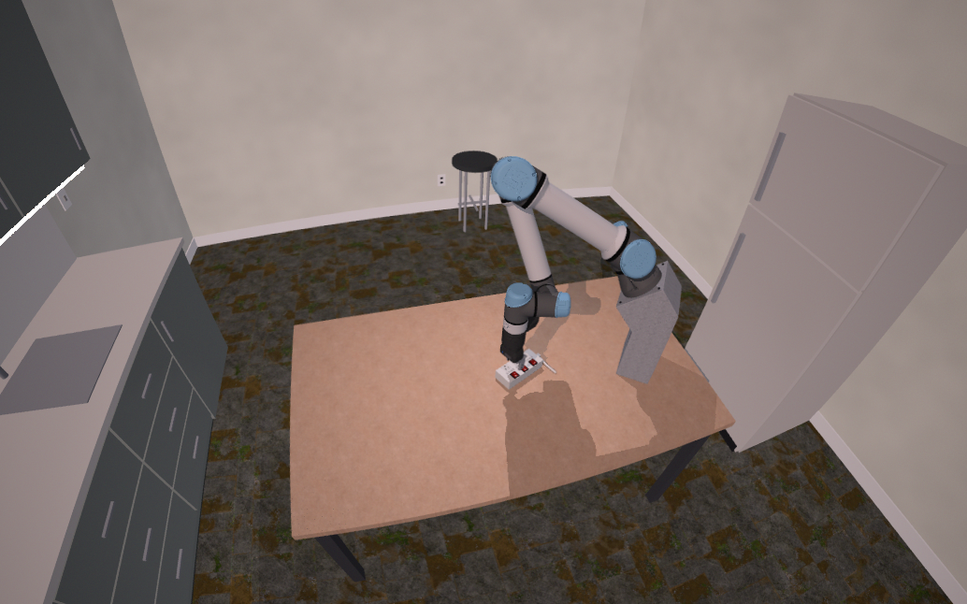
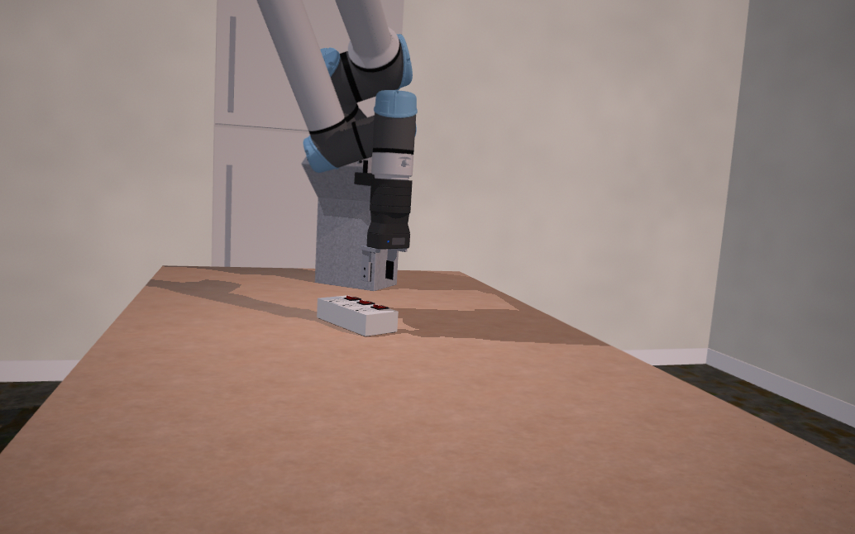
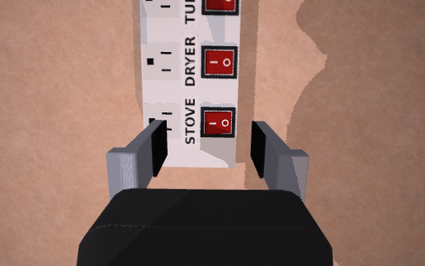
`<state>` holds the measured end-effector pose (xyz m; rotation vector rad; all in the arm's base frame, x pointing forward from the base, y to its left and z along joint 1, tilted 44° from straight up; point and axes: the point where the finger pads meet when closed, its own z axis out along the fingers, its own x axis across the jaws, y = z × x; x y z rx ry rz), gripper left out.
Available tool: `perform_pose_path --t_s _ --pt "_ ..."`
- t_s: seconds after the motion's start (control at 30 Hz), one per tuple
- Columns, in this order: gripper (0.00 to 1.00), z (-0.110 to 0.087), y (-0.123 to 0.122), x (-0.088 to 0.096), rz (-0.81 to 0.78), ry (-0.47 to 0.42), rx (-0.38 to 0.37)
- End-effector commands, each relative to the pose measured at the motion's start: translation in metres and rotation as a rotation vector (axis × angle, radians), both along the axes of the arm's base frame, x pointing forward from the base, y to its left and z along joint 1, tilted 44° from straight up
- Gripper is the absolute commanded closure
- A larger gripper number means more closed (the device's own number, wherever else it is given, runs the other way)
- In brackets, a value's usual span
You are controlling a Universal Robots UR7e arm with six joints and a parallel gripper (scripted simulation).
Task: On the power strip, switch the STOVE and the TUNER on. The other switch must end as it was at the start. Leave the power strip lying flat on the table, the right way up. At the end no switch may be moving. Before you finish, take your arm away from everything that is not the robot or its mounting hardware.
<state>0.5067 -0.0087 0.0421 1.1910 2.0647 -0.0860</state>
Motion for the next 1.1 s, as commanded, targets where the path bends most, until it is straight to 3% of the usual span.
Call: perform_pose_path --t_s 0.0,0.03,1.07 --pt "0.00 0.0004 0.0003 0.0002 -0.003 -0.002 0.002" --pt "1.00 0.0004 0.0003 0.0002 -0.003 -0.002 0.002" --pt "1.00 0.0004 0.0003 0.0002 -0.003 -0.002 0.002"
